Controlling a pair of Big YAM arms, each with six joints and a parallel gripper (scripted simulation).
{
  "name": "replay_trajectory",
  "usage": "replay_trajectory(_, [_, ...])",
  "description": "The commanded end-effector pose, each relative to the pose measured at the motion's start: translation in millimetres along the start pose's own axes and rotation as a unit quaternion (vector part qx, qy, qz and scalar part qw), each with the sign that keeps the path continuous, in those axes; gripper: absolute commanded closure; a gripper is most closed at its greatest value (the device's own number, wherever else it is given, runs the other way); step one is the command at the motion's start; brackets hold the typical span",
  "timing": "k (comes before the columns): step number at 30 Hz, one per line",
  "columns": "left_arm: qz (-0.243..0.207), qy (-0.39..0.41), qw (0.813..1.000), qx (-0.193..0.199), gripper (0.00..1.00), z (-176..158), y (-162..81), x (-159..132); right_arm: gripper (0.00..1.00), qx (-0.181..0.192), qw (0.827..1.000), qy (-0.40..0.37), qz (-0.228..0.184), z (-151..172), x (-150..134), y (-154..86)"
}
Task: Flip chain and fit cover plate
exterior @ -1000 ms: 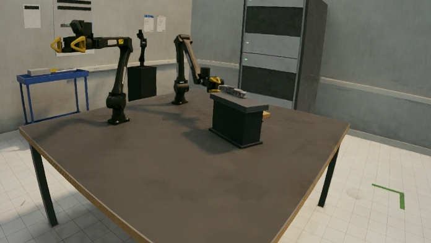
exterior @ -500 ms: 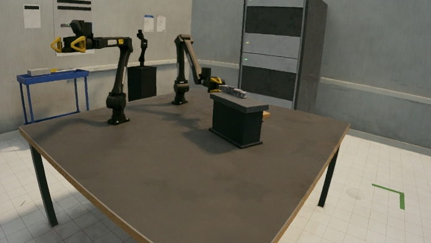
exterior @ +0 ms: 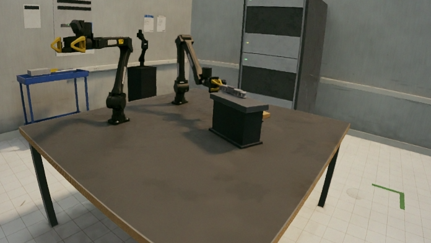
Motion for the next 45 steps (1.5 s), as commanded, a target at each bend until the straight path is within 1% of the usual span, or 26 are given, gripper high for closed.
replay_trajectory(1, [0.003,-0.002,1.0,-0.014,0.81,-14,12,-4,0.0,0.005,1.0,0.0,-0.015,5,11,-4])
replay_trajectory(2, [0.004,-0.003,1.0,-0.001,0.81,-4,6,-5,0.0,0.005,1.0,0.0,-0.015,5,11,-4])
replay_trajectory(6, [0.005,-0.003,1.0,0.011,0.81,7,-2,-6,0.0,0.005,1.0,0.0,-0.015,5,11,-4])
replay_trajectory(23, [0.006,-0.004,1.0,0.014,0.81,8,-4,-7,0.0,0.005,1.0,0.0,-0.015,5,11,-4])
replay_trajectory(24, [0.006,-0.004,1.0,0.007,0.81,-1,-7,-6,0.0,0.005,1.0,0.0,-0.015,5,11,-4])
replay_trajectory(27, [0.006,-0.004,1.0,0.008,0.81,-1,-7,-7,0.0,0.005,1.0,0.0,-0.015,5,11,-4])
replay_trajectory(28, [0.002,-0.002,1.0,0.006,0.81,-2,-1,-3,0.0,0.005,1.0,0.0,-0.015,5,11,-4])
replay_trajectory(29, [0.007,0.007,1.0,0.02,0.81,10,-3,-8,0.0,0.005,1.0,0.0,-0.015,5,11,-4])
replay_trajectory(38, [0.005,0.043,0.999,-0.002,0.81,-11,2,-7,0.0,0.005,1.0,0.0,-0.015,5,11,-4])
replay_trajectory(42, [0.004,0.056,0.998,-0.007,0.81,-16,5,-8,0.0,0.005,1.0,0.0,-0.015,5,11,-4])
replay_trajectory(44, [0.004,0.056,0.998,-0.007,0.81,-16,5,-8,0.0,0.005,1.0,0.0,-0.015,5,11,-4])
replay_trajectory(45, [0.0,0.06,0.998,-0.003,0.81,-12,5,-3,0.0,0.005,1.0,0.0,-0.015,5,11,-4])
Point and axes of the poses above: on each arm, the point where the finger pads meet when closed, its own y axis out along the fingers, its own z axis across the jaws, x = y × z, the point moved 8 cm from there along -y, back along the fingers, and after that the axes turned 4 degrees about y, right-handed, at the moved point
